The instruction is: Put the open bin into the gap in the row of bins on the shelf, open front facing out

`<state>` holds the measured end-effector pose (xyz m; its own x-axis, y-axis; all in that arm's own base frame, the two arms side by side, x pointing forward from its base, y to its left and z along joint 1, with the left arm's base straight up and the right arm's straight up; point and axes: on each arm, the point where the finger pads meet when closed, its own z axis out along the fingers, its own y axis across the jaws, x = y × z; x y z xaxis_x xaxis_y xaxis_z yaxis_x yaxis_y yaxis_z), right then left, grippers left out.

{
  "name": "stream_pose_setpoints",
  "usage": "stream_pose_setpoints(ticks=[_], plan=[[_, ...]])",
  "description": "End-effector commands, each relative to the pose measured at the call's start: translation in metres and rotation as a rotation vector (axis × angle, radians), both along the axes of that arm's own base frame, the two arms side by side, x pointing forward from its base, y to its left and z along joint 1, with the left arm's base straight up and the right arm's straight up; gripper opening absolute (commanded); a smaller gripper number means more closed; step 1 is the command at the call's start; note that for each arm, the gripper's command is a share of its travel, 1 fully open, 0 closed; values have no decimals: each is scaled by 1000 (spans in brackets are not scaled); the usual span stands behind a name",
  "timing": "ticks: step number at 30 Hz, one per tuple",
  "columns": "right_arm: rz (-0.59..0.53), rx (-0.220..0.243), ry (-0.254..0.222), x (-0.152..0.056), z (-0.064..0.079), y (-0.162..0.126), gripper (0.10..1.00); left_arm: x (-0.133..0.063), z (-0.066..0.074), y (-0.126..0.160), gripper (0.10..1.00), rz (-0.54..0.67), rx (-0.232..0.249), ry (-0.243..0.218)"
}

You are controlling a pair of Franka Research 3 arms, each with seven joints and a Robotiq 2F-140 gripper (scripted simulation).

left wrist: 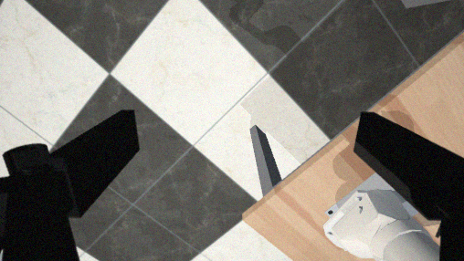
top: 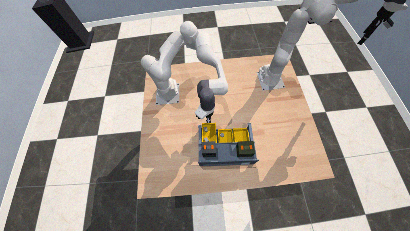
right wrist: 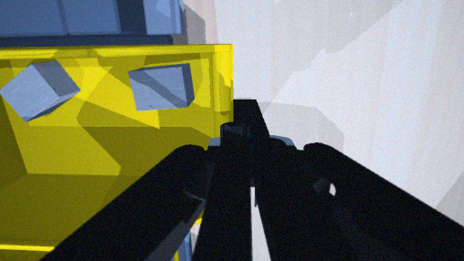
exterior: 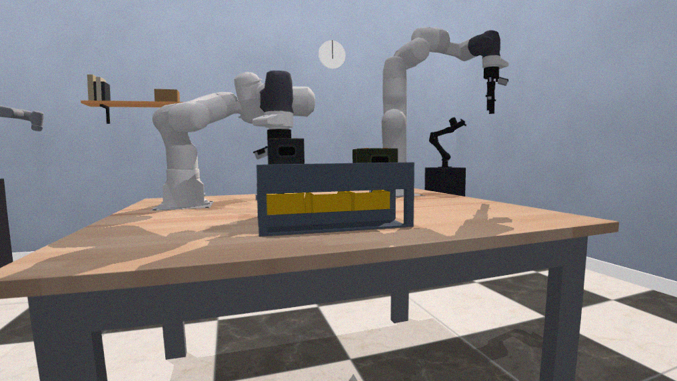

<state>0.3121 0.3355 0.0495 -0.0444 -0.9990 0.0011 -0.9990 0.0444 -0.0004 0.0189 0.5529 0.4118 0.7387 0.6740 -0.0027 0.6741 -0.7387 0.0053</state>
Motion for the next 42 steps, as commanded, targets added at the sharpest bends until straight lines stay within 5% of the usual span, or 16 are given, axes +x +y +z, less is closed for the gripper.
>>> stream_pose_setpoints(ticks=[1, 42], plan=[[5, 1, 0, 1, 0, 0, 99, 0, 0, 0, 1000, 0, 0, 0], [5, 1, 0, 26, 0, -1, 99, 0, 0, 0, 1000, 0, 0, 0]])
